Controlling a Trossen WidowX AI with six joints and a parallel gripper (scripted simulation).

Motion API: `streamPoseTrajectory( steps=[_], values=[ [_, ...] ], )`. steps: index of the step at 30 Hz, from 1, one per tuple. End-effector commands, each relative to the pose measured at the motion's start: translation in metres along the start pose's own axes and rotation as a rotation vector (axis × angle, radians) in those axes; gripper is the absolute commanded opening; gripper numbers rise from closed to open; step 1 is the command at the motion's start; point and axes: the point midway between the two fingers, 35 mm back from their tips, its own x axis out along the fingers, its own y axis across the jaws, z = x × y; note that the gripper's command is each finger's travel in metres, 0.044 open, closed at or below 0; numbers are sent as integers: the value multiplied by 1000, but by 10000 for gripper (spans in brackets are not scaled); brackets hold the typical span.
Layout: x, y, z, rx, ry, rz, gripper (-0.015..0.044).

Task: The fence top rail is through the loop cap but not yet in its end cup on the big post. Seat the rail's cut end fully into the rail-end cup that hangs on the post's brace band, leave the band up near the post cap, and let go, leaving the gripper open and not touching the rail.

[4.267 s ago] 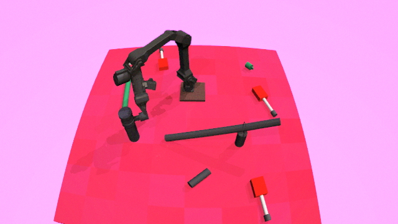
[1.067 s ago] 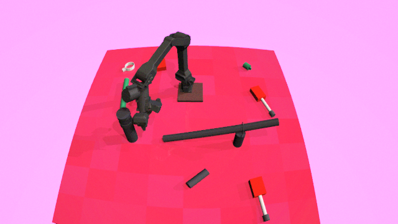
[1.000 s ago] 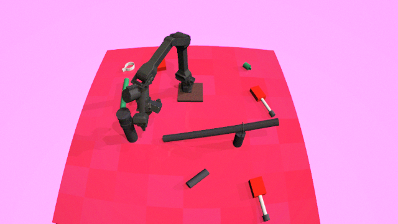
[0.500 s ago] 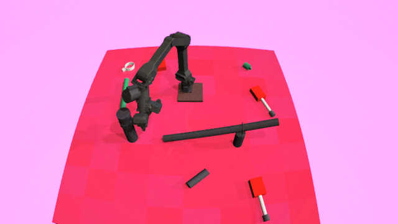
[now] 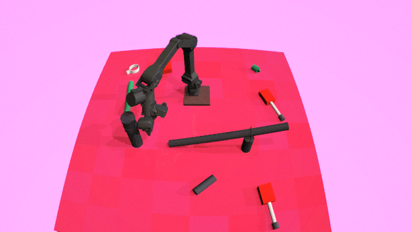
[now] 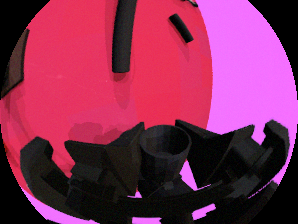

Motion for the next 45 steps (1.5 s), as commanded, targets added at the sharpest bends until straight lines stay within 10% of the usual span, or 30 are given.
streamPoseTrajectory(
  steps=[1, 13, 23, 45],
  values=[
    [0, 0, 0, 0, 0, 0, 131],
    [-20, -14, 24, 13, 5, 2, 440],
    [-33, -22, 44, 65, -1, -1, 440],
    [-120, -54, 157, 1603, 3, -1, 440]
  ],
)
